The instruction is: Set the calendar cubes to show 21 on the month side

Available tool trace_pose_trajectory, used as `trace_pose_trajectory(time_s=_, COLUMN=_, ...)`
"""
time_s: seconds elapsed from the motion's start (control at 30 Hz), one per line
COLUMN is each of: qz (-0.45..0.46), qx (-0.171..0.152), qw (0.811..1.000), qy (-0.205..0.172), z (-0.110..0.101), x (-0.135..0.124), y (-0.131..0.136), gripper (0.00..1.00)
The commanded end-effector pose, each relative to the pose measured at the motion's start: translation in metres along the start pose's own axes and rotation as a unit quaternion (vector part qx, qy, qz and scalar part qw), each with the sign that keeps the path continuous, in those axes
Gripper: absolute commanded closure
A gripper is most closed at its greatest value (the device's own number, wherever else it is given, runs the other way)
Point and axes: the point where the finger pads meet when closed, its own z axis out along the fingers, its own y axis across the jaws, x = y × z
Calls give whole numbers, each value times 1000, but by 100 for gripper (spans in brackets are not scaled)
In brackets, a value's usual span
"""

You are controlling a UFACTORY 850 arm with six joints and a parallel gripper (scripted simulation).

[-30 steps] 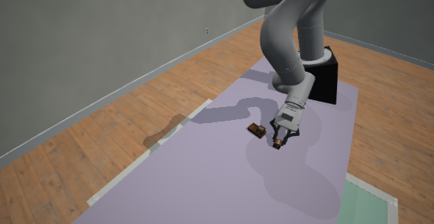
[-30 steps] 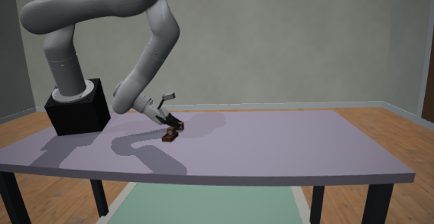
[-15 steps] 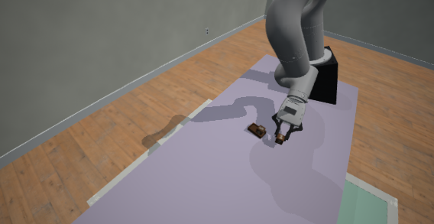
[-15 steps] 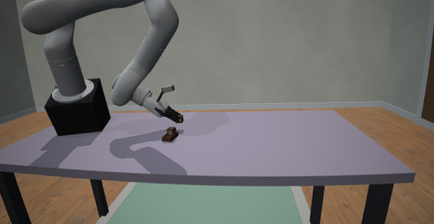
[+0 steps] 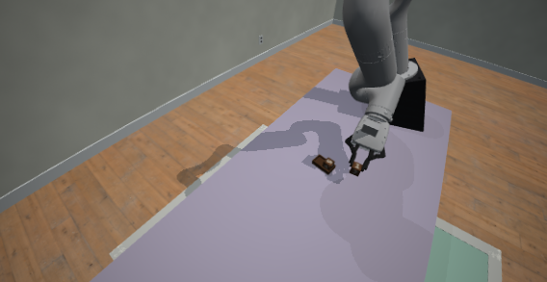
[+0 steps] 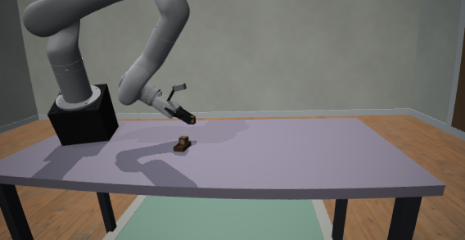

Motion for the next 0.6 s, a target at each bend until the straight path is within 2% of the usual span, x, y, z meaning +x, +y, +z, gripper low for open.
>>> trace_pose_trajectory(time_s=0.0, qz=0, qx=0, qw=1000, qy=0, z=-1, x=1, y=0, gripper=73)
trace_pose_trajectory(time_s=0.3, qz=-1, qx=0, qw=1000, qy=-8, z=0, x=1, y=0, gripper=73)
trace_pose_trajectory(time_s=0.57, qz=-3, qx=-2, qw=995, qy=-97, z=2, x=3, y=1, gripper=73)
